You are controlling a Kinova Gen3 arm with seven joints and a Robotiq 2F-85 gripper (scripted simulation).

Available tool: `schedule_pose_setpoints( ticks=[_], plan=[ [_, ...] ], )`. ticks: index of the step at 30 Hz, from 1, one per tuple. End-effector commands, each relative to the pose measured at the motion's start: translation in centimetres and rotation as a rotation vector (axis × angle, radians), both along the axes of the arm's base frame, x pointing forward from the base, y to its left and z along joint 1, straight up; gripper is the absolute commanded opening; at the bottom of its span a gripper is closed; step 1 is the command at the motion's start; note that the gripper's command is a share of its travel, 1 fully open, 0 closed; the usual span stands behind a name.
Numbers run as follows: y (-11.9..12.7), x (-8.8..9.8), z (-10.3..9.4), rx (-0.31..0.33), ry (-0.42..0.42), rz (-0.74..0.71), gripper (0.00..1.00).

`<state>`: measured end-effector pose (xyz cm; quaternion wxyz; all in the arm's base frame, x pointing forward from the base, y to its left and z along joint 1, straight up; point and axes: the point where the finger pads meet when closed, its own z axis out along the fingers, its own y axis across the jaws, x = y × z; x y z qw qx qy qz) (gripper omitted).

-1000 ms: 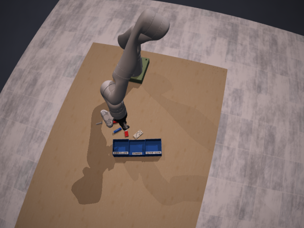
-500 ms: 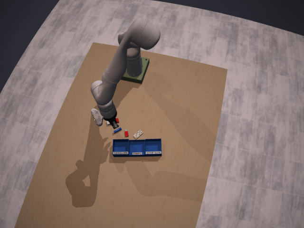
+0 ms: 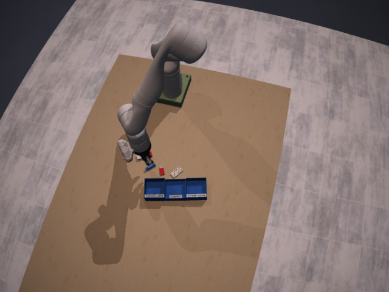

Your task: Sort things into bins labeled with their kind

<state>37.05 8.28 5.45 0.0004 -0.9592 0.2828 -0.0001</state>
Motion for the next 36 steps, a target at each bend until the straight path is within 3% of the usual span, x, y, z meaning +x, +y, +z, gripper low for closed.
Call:
schedule_pose_setpoints(
  ticks=[1, 30, 36],
  plan=[
    [0.1, 0.0, 0.0, 0.001, -0.001, 0.002, 0.29],
    [0.2, 0.0, 0.1, 0.001, -0.001, 0.002, 0.29],
    [0.1, 0.0, -1.5, 0.001, -0.001, 0.002, 0.29]
  ],
)
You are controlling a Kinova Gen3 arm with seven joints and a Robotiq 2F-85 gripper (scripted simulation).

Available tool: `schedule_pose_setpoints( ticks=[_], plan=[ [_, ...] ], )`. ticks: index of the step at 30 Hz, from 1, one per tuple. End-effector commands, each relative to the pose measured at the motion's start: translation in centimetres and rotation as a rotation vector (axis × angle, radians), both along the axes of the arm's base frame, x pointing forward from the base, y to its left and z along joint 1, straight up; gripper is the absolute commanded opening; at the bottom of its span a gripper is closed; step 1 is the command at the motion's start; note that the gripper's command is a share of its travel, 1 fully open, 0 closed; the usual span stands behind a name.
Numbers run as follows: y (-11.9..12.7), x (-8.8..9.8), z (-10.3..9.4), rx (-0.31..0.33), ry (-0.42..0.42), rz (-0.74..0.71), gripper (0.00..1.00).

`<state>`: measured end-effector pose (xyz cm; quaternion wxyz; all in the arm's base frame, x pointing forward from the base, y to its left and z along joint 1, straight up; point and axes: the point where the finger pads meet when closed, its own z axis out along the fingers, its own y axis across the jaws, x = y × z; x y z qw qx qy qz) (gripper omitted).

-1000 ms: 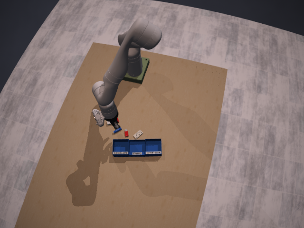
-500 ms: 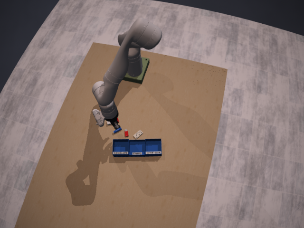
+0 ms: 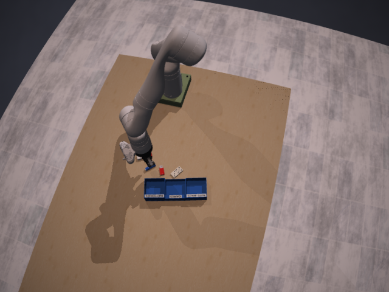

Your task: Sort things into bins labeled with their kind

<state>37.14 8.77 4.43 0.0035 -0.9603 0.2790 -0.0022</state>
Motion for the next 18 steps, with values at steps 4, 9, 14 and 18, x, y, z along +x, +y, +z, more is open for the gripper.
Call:
schedule_pose_setpoints(
  ticks=[4, 9, 14, 18],
  plan=[
    [-0.5, -0.2, -2.1, -0.004, 0.004, -0.006, 0.29],
    [-0.8, -0.2, -4.1, -0.004, 0.004, -0.006, 0.29],
    [-0.9, -0.3, -5.1, -0.004, 0.004, -0.006, 0.29],
    [-0.9, -0.3, -5.1, -0.004, 0.004, -0.006, 0.29]
  ],
)
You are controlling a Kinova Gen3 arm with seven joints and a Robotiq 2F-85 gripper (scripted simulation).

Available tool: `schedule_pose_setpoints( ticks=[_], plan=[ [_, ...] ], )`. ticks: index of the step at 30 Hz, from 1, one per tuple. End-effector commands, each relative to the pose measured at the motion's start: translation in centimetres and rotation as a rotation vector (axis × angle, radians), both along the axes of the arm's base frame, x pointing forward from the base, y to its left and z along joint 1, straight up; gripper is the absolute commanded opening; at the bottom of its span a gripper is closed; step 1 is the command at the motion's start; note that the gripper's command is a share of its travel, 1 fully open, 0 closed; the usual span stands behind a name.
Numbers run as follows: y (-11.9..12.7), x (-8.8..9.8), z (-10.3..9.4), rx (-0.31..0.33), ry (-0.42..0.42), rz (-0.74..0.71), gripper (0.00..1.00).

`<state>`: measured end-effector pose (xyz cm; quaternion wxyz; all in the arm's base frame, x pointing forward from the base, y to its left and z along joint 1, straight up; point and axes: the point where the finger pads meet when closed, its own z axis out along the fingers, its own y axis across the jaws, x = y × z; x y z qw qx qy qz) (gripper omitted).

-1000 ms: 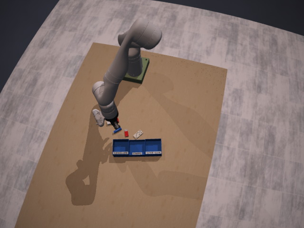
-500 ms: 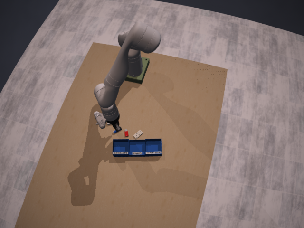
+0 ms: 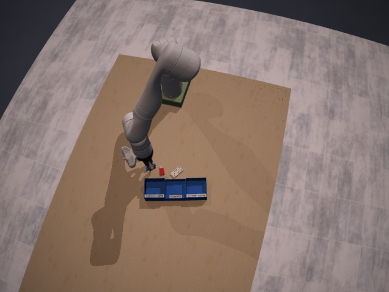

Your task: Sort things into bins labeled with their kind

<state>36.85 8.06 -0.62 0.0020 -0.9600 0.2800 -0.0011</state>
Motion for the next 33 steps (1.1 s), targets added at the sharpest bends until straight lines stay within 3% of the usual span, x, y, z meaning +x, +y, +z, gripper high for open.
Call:
schedule_pose_setpoints(
  ticks=[1, 33],
  plan=[
    [-0.1, 0.0, -0.1, -0.002, 0.001, -0.004, 0.29],
    [0.3, 0.2, -1.3, -0.002, 0.001, -0.004, 0.29]
  ],
)
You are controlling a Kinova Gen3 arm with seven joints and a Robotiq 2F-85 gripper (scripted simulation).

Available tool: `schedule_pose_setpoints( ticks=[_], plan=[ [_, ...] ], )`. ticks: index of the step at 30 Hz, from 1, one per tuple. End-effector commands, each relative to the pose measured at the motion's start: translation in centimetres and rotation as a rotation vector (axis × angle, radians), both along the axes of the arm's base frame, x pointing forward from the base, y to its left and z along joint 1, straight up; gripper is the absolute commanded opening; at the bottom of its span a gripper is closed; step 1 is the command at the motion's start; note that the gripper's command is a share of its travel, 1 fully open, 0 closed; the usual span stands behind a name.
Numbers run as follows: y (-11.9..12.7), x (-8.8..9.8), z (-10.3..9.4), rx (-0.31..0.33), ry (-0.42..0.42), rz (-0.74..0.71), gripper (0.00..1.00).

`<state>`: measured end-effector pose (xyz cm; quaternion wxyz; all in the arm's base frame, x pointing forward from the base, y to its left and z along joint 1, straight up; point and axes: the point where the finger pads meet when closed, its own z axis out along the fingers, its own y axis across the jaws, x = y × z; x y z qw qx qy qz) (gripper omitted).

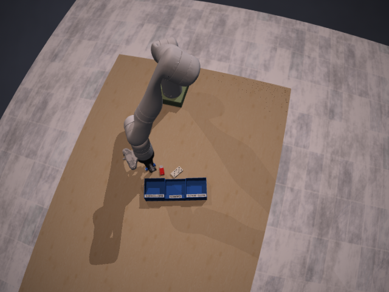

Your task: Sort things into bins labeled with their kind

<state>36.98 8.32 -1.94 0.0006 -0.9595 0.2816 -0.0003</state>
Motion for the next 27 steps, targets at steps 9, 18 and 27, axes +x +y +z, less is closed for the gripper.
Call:
schedule_pose_setpoints(
  ticks=[9, 18, 27],
  plan=[
    [0.04, 0.07, 0.03, 0.000, -0.001, -0.001, 0.09],
    [0.04, 0.07, 0.03, 0.000, -0.001, -0.001, 0.09],
    [0.04, 0.07, 0.03, 0.000, -0.001, -0.001, 0.09]
  ],
)
